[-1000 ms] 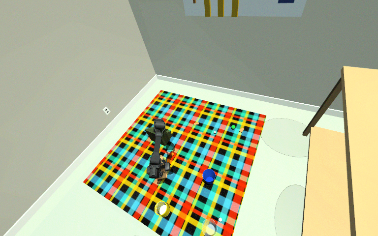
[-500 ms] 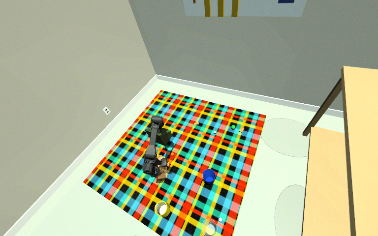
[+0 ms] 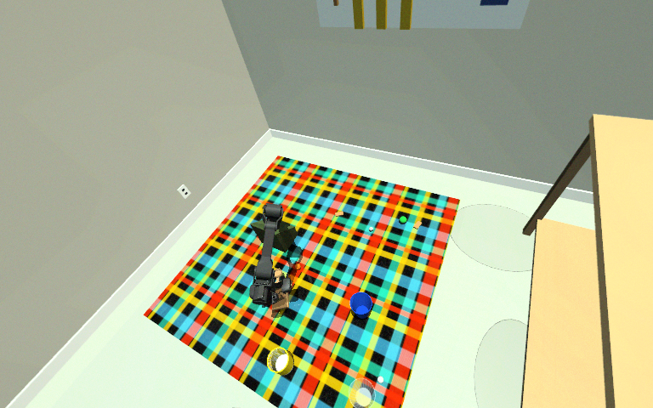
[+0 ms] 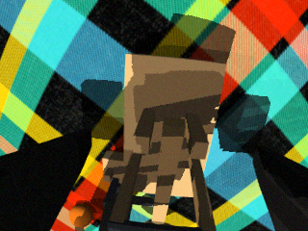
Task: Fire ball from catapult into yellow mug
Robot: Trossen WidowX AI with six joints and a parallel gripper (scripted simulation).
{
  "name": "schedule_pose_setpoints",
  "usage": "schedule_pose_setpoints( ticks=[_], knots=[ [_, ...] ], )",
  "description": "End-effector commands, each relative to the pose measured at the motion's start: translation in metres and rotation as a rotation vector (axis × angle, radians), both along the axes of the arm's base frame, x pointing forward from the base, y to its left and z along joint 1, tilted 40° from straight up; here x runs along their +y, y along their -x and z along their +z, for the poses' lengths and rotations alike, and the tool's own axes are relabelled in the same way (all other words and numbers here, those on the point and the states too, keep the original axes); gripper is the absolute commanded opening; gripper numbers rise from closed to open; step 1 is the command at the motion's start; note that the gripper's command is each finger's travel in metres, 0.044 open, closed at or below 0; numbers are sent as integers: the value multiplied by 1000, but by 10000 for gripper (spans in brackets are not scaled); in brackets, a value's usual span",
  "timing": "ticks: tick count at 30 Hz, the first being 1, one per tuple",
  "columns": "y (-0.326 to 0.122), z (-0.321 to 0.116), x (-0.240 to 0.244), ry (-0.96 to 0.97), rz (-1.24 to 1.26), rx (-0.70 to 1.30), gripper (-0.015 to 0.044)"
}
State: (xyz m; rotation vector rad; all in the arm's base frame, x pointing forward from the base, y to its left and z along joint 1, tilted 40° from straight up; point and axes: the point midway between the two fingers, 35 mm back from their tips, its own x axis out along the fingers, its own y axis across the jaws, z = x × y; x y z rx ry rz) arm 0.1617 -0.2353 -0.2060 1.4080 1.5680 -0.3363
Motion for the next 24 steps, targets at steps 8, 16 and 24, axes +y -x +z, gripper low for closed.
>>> schedule_pose_setpoints(
  ticks=[8,16,24],
  knots=[
    [-3,-14,13,-6,-4,0,440],
    [-5,-24,21,-7,-4,-1,440],
    [-7,-34,29,-7,-4,-1,440]
  ],
)
